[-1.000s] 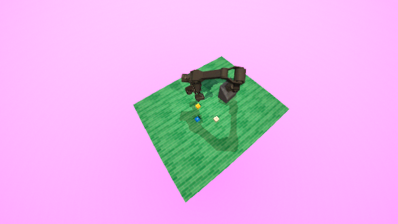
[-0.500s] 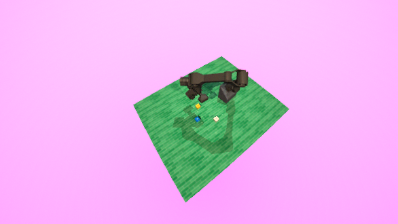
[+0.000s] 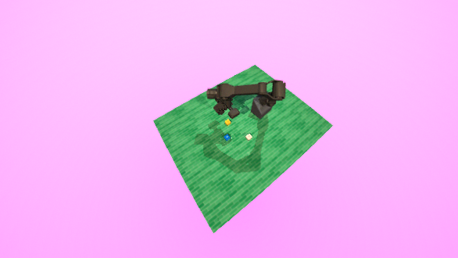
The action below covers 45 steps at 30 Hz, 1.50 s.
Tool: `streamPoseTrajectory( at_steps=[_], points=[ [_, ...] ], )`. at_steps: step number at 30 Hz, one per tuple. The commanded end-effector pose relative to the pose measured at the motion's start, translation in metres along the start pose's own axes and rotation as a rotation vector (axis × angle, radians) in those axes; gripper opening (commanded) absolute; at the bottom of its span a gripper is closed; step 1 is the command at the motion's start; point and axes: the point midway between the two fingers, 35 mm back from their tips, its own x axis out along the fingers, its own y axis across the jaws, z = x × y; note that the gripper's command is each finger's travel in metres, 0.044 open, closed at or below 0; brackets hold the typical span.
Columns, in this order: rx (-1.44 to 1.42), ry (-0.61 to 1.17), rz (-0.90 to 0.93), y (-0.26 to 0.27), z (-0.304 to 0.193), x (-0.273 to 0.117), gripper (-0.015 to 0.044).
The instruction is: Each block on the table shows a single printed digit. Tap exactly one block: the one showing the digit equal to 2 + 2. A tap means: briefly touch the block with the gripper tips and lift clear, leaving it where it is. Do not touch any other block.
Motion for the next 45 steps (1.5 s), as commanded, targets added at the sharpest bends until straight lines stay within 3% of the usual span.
streamPoseTrajectory(
  at_steps=[1,3,7,16,45],
  points=[
    [-0.005,0.005,-0.005,0.000,-0.001,0.000,0.0400],
    [-0.005,0.004,-0.005,-0.001,0.001,0.014,0.0348],
    [-0.006,0.004,-0.001,0.000,-0.001,0.078,0.0243],
    [-0.006,0.004,-0.001,0.000,-0.001,0.081,0.0020],
    [-0.006,0.004,0.000,0.001,-0.001,0.107,0.0020]
  ],
)
